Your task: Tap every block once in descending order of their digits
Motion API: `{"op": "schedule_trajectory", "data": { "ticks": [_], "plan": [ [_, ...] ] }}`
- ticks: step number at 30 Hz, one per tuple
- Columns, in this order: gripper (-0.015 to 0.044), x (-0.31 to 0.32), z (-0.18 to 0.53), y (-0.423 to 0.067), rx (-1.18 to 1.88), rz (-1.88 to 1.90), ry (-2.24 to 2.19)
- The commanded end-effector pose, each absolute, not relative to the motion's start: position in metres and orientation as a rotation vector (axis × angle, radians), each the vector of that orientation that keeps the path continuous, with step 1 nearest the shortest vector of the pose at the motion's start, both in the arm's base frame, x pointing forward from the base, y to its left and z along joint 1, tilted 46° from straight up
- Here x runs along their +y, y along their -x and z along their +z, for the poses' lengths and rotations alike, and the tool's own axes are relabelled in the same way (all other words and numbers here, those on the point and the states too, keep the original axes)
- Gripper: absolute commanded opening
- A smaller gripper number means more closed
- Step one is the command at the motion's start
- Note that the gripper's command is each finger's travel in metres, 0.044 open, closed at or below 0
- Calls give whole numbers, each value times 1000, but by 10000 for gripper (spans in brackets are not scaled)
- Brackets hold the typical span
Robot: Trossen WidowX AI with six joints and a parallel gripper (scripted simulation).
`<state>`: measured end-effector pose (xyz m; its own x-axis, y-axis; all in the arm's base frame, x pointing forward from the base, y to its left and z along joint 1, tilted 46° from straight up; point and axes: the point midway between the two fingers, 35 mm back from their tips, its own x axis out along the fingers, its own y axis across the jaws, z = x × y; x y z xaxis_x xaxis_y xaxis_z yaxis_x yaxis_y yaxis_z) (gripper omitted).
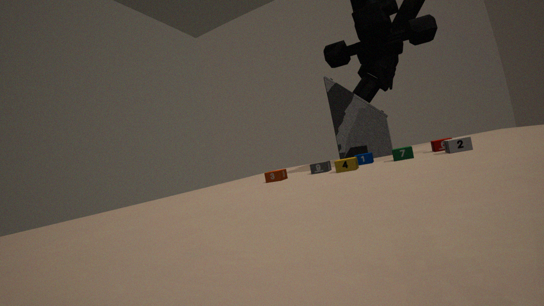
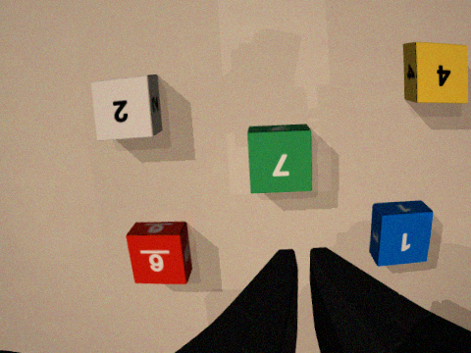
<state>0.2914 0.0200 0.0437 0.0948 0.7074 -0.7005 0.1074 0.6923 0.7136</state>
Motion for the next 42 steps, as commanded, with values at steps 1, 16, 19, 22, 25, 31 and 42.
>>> {"op": "schedule_trajectory", "data": {
  "ticks": [1, 16, 19, 22, 25, 31, 42],
  "plan": [
    [20, 48, 20, -293, 1447, 515, -731],
    [20, 87, -15, -294, 1446, 521, -736],
    [20, 90, -18, -294, 1446, 522, -736],
    [20, 94, -21, -295, 1446, 522, -736],
    [20, 97, -24, -295, 1446, 522, -737],
    [20, 100, -27, -295, 1446, 522, -737],
    [20, 70, 0, -293, 1446, 519, -734]
  ]
}}
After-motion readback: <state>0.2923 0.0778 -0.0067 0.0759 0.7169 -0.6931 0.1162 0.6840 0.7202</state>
